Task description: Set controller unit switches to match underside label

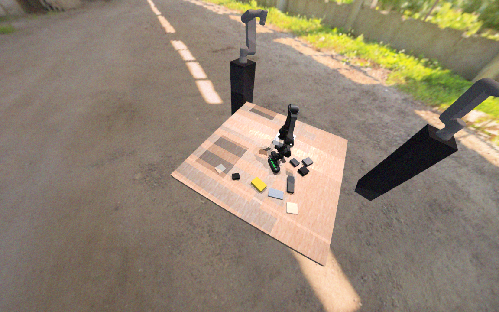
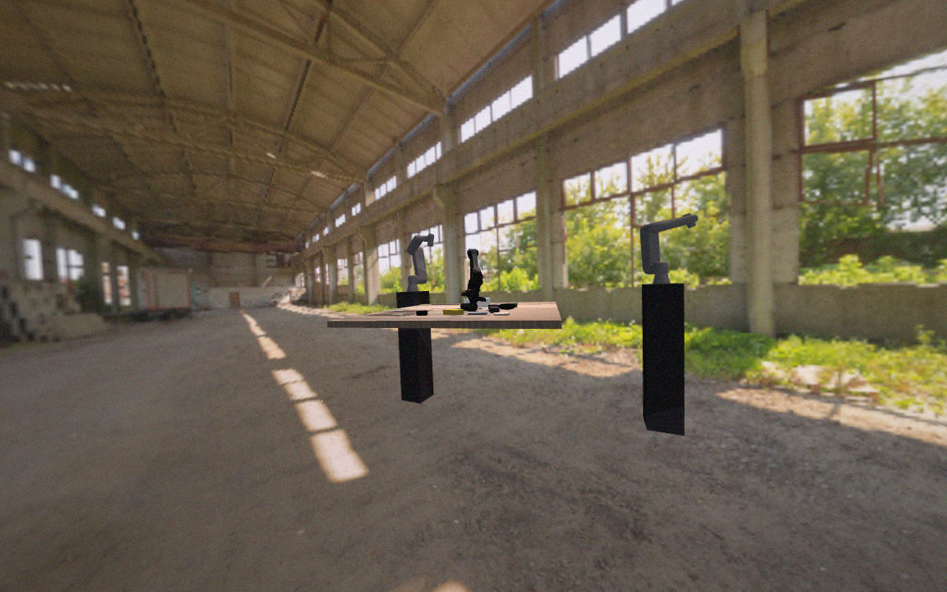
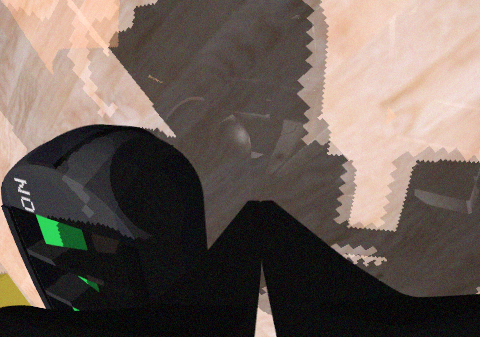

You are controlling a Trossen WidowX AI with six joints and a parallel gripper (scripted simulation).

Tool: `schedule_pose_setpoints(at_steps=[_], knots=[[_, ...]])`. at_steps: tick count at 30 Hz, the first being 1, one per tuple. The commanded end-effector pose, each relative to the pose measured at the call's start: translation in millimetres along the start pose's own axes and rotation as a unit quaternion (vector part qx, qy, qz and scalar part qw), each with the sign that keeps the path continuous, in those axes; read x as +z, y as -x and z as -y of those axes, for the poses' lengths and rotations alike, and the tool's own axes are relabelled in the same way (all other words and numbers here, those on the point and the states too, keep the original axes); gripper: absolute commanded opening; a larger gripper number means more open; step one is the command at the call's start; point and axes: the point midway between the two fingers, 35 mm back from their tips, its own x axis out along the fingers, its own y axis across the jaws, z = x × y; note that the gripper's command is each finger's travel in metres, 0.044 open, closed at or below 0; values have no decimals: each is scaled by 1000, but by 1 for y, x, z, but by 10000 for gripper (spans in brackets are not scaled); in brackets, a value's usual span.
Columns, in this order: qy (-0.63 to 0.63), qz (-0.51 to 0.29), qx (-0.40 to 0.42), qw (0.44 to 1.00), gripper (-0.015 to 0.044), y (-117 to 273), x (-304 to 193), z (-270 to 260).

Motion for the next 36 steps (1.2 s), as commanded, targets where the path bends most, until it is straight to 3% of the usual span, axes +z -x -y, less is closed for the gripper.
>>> schedule_pose_setpoints(at_steps=[1,36], knots=[[2,2,-2,1000,0,-3,1,1],[2,2,-2,1000,0,-7,1,-12]])
